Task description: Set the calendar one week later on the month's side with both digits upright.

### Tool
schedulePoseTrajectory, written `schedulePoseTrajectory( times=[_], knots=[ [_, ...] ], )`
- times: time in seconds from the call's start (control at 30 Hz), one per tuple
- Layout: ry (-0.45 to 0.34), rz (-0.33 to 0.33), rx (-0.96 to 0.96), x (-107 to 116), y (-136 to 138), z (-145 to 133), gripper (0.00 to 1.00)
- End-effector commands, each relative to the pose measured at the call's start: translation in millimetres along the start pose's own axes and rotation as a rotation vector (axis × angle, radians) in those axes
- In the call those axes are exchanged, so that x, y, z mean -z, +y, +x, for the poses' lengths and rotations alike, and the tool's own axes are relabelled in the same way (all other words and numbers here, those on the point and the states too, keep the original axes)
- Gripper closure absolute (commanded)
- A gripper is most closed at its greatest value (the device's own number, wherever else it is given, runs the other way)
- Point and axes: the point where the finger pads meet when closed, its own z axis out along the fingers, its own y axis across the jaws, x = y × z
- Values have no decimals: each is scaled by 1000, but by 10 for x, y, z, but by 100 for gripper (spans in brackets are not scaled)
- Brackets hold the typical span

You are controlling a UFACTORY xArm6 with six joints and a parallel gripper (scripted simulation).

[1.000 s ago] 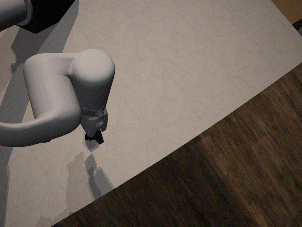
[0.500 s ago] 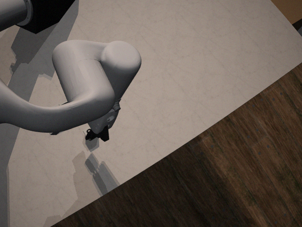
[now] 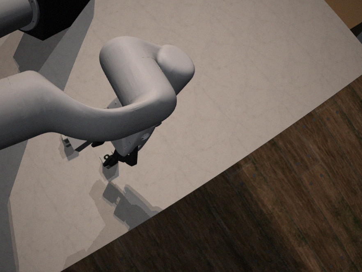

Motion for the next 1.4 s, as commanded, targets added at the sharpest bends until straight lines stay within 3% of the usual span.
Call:
schedulePoseTrajectory(
  times=[0.0, 0.13, 0.3, 1.37],
  knots=[
    [66, 0, -1, 0, -12, -12, 51],
    [180, 0, -1, 0, -10, -35, 51],
    [225, 1, -1, 5, -3, -45, 51],
    [230, 1, -1, -53, -3, -98, 51]
  ],
)
